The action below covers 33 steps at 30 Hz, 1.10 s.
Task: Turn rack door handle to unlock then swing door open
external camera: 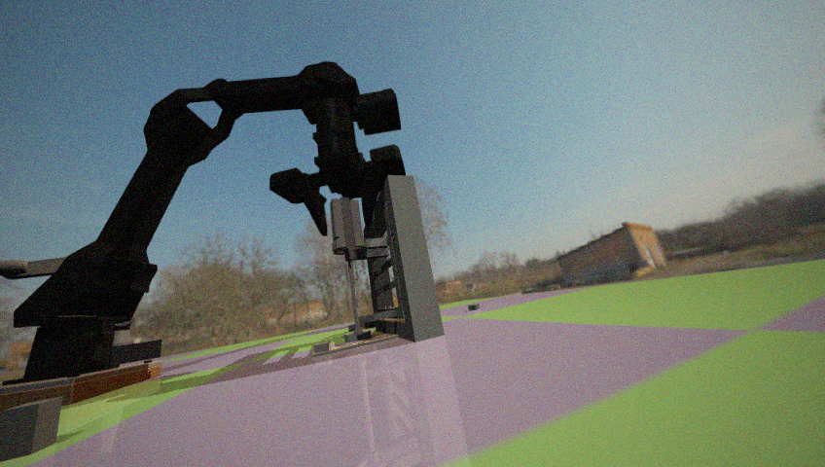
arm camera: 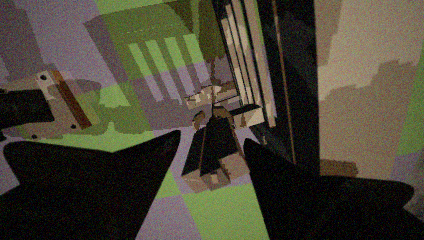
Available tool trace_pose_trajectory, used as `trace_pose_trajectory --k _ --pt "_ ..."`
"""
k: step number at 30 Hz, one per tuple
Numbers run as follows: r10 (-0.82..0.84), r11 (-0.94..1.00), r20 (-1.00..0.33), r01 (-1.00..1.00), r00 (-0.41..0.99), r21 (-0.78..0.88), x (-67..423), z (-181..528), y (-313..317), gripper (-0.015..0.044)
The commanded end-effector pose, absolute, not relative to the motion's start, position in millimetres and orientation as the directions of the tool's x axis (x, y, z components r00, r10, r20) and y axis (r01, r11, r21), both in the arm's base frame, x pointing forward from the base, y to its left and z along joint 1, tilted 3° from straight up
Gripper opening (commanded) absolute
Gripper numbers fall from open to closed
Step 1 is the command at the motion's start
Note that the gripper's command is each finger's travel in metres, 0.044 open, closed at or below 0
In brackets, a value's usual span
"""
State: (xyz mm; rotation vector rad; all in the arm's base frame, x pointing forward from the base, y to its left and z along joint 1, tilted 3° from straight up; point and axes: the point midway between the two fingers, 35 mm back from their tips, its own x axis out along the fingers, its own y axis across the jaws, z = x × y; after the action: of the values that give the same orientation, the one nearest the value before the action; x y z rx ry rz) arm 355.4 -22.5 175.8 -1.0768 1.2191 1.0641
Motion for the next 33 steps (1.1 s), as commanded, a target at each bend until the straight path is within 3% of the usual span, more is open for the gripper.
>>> trace_pose_trajectory --k 1,10,21,33 --pt "0.042 -0.042 -0.998 -0.997 0.056 -0.057 356.7 174.6 -21.3 0.0292" --pt "0.042 -0.439 -0.998 -0.896 0.055 -0.068 356.7 174.6 -21.3 0.0292" --pt "0.042 -0.446 -0.998 -0.892 0.055 -0.068 356.7 174.6 -21.3 0.0292" --pt "0.042 -0.446 -0.998 -0.892 0.055 -0.068 356.7 174.6 -21.3 0.0212"
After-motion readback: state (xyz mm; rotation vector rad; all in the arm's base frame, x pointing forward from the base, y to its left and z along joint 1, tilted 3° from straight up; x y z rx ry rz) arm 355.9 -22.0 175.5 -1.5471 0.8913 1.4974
